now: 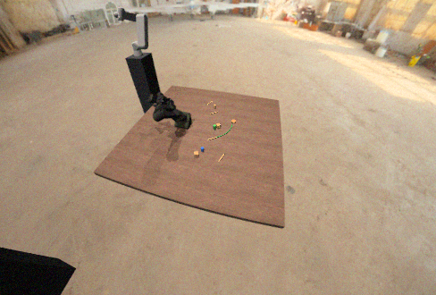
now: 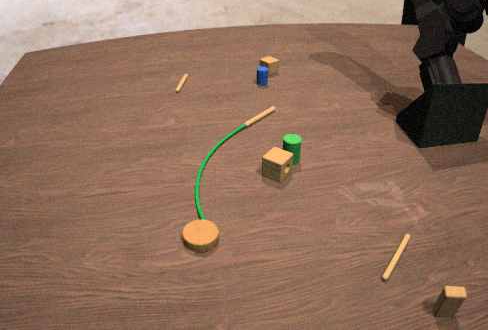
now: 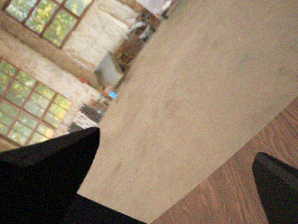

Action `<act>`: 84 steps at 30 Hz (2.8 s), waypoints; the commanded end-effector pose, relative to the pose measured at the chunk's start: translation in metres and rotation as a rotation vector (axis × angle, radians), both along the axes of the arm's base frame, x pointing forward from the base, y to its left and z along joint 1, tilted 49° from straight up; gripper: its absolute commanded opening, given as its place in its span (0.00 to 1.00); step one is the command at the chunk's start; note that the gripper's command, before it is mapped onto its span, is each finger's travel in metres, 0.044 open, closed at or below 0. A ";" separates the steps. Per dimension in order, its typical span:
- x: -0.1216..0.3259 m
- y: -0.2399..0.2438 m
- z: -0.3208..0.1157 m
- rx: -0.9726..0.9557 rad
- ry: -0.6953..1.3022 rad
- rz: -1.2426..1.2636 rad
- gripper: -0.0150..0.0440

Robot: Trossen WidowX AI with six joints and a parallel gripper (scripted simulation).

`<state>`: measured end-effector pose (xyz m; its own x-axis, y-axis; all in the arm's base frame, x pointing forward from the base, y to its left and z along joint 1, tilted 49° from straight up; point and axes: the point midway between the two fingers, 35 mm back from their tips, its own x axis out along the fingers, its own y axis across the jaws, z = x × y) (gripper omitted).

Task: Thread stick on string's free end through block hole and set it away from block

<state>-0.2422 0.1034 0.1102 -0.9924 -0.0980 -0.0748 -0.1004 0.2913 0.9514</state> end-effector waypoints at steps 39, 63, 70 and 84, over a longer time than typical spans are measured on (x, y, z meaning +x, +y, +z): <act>0.360 0.212 -0.160 0.195 -1.508 -0.581 1.00; 0.551 -0.065 -0.136 -0.350 -1.303 0.667 1.00; 0.555 -0.089 -0.127 -0.346 -1.188 0.752 1.00; 0.554 -0.089 -0.127 -0.346 -1.190 0.748 1.00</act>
